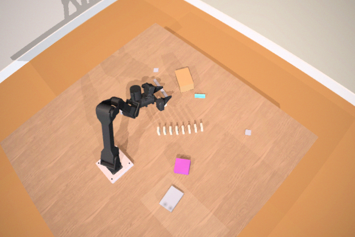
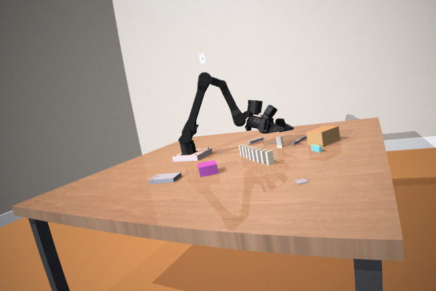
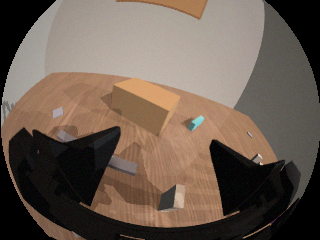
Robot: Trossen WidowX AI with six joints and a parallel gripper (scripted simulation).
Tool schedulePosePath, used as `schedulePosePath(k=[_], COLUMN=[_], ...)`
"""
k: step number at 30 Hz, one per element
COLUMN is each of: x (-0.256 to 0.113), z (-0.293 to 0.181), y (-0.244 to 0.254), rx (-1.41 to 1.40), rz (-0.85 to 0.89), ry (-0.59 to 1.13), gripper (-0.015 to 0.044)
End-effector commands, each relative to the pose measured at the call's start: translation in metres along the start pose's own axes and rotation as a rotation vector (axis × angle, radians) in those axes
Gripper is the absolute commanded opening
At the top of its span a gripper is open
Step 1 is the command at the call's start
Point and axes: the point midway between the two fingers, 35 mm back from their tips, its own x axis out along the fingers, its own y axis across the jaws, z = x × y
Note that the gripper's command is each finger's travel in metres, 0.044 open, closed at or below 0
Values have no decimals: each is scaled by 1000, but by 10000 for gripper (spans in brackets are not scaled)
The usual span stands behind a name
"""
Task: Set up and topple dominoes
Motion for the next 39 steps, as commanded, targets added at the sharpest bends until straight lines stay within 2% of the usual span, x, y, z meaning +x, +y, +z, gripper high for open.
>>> schedulePosePath(k=[1, 5, 10, 20, 30, 39], x=[41, 54, 65, 59, 35, -7], z=[16, 24, 38, 42, 47, 48], y=[23, 24, 24, 14, -5, -27], rx=[-330, -484, -628, -860, -1034, -1121], rz=[148, 248, 339, 527, 757, 985], ry=[210, 336, 392, 556, 709, 874], gripper=[440, 440, 440, 440, 440, 440])
